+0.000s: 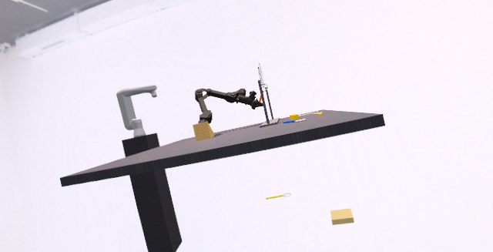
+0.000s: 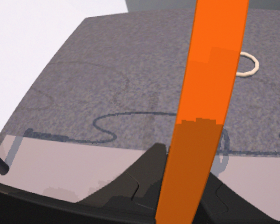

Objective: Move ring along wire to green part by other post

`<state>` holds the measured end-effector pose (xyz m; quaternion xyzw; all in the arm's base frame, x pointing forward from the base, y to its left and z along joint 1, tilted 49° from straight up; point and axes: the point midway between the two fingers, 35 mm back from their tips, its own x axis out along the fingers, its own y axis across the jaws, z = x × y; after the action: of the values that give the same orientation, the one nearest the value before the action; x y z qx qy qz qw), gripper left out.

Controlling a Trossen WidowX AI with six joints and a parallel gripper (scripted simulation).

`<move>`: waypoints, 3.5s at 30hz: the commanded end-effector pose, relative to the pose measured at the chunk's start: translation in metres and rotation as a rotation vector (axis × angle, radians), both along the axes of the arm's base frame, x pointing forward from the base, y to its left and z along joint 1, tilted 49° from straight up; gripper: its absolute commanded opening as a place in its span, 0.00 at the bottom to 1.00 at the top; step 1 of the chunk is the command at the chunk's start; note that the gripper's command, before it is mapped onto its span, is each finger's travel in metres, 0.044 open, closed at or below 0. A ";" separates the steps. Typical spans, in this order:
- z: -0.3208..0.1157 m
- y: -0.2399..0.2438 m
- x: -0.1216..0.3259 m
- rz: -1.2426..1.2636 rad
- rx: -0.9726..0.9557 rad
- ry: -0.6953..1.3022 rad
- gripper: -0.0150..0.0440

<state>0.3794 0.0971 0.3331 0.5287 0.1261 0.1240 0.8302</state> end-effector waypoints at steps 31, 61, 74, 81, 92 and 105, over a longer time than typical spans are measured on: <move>-0.053 -0.038 -0.006 -0.009 -0.253 0.046 0.00; -0.102 -0.097 -0.014 -0.024 -0.660 0.117 0.00; -0.116 -0.144 -0.022 -0.035 -0.971 0.171 0.00; -0.117 -0.171 -0.026 -0.040 -1.144 0.200 0.00; -0.109 -0.212 -0.034 -0.049 -1.415 0.247 0.00; -0.086 -0.256 -0.042 -0.057 -1.733 0.301 0.00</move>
<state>0.3391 -0.1487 0.2392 -0.2435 0.2688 -0.0954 0.9270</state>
